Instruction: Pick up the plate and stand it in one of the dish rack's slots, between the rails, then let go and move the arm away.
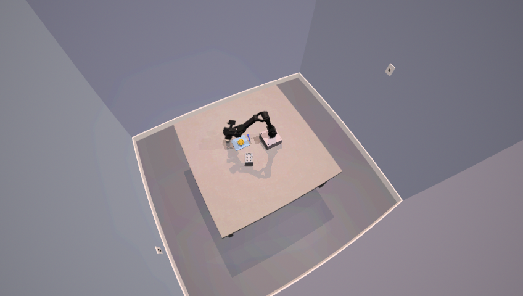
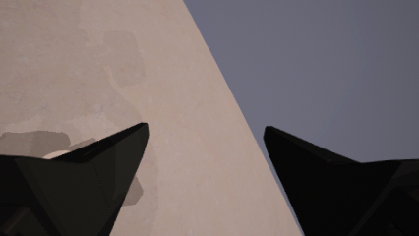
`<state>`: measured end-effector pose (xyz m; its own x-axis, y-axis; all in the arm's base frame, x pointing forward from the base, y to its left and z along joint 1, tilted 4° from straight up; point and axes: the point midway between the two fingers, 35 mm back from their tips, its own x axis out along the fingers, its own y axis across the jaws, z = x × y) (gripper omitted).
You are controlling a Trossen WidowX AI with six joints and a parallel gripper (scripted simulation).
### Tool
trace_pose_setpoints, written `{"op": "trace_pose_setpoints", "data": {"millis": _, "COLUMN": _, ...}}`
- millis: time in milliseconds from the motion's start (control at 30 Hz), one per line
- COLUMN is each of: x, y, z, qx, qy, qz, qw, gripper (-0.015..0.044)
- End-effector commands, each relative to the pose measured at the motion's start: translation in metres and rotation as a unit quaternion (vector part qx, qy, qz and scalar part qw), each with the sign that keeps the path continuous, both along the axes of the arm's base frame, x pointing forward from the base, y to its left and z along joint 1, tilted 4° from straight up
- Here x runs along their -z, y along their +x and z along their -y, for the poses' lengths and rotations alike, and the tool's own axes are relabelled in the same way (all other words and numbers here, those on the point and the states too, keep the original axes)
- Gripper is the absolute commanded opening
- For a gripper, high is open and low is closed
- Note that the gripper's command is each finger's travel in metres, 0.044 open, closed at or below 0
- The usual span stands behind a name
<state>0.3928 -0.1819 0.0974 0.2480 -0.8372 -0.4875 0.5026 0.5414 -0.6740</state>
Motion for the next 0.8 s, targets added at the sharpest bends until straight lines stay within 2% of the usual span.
{"op": "trace_pose_setpoints", "data": {"millis": 0, "x": 0.001, "y": 0.0, "z": 0.0, "qx": -0.001, "qy": 0.002, "qz": -0.002, "qw": 1.0, "gripper": 0.04}}
{"op": "trace_pose_setpoints", "data": {"millis": 367, "x": 0.035, "y": -0.015, "z": -0.019, "qx": -0.081, "qy": 0.115, "qz": -0.101, "qw": 0.985, "gripper": 0.04}}
{"op": "trace_pose_setpoints", "data": {"millis": 767, "x": 0.068, "y": -0.046, "z": -0.054, "qx": -0.158, "qy": 0.273, "qz": -0.191, "qw": 0.93, "gripper": 0.04}}
